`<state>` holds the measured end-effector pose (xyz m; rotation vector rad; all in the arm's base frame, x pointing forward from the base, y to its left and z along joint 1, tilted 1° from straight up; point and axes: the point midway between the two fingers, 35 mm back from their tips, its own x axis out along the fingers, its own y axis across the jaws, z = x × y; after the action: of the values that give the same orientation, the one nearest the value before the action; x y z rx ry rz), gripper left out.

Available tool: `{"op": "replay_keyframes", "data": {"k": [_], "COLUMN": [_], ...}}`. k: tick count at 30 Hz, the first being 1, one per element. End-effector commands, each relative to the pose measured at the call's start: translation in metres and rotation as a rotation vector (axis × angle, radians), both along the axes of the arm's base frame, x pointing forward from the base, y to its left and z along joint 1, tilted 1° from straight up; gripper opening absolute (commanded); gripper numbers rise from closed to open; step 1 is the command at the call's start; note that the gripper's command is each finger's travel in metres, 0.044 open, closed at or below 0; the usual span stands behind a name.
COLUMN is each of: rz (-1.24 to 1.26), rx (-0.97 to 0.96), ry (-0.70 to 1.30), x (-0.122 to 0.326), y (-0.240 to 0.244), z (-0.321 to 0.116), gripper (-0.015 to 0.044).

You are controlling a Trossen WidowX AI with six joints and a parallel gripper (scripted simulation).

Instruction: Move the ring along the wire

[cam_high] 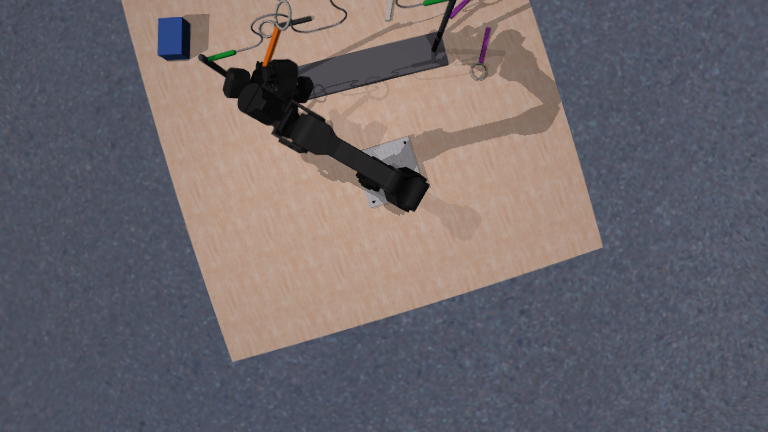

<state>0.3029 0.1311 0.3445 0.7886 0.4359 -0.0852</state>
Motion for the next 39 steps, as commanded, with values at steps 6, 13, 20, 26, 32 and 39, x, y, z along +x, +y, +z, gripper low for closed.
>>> {"op": "replay_keyframes", "data": {"k": [6,13,20,26,32,39], "rz": [-0.003,-0.006,-0.009,-0.011,-0.014,-0.016], "rx": [-0.221,-0.385,-0.550,-0.692,-0.834,-0.982], "ry": [0.040,0.071,0.102,0.128,0.154,0.182], "x": [-0.001,-0.003,-0.005,-0.007,-0.009,-0.011], "y": [-0.012,-0.022,-0.034,-0.045,-0.055,-0.066], "z": [-0.010,-0.016,-0.021,-0.023,-0.023,-0.022], "gripper": [-0.0150,-0.0150,-0.0150,-0.0150,-0.0150,-0.0150]}}
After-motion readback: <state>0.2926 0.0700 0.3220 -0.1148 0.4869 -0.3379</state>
